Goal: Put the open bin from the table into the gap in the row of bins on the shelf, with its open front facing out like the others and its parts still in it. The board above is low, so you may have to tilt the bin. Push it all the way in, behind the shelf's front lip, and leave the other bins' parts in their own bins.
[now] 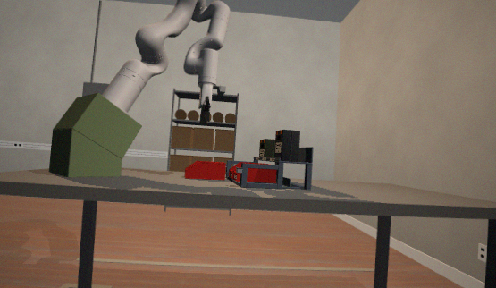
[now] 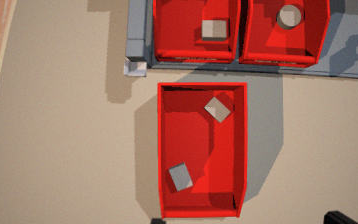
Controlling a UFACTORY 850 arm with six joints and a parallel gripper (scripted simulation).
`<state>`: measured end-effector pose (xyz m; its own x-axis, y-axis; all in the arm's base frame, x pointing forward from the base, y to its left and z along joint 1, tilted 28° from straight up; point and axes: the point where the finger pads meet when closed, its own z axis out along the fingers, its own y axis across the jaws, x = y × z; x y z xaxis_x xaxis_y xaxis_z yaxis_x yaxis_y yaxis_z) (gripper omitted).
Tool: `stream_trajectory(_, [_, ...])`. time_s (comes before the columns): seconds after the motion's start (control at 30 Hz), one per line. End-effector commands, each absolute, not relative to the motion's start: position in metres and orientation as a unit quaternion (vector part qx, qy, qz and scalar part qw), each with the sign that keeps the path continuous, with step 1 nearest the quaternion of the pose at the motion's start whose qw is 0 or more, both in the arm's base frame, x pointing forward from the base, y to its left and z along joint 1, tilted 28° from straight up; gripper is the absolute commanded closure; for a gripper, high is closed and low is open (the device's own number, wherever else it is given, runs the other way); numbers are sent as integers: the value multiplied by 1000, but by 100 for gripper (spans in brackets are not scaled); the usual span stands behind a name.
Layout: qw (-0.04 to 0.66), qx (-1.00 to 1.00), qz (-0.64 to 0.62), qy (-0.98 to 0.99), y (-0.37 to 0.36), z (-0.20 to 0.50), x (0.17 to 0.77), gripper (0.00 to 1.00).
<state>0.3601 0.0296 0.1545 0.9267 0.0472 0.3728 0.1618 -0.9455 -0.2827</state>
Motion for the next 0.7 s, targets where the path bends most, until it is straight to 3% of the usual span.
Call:
stream_trajectory(0.0, [156, -969, -184, -54, 30, 155, 361, 0])
stream_trajectory(0.17, [156, -969, -184, -54, 79, 177, 372, 0])
stream_trajectory(0.67, [156, -969, -184, -54, 94, 184, 375, 0])
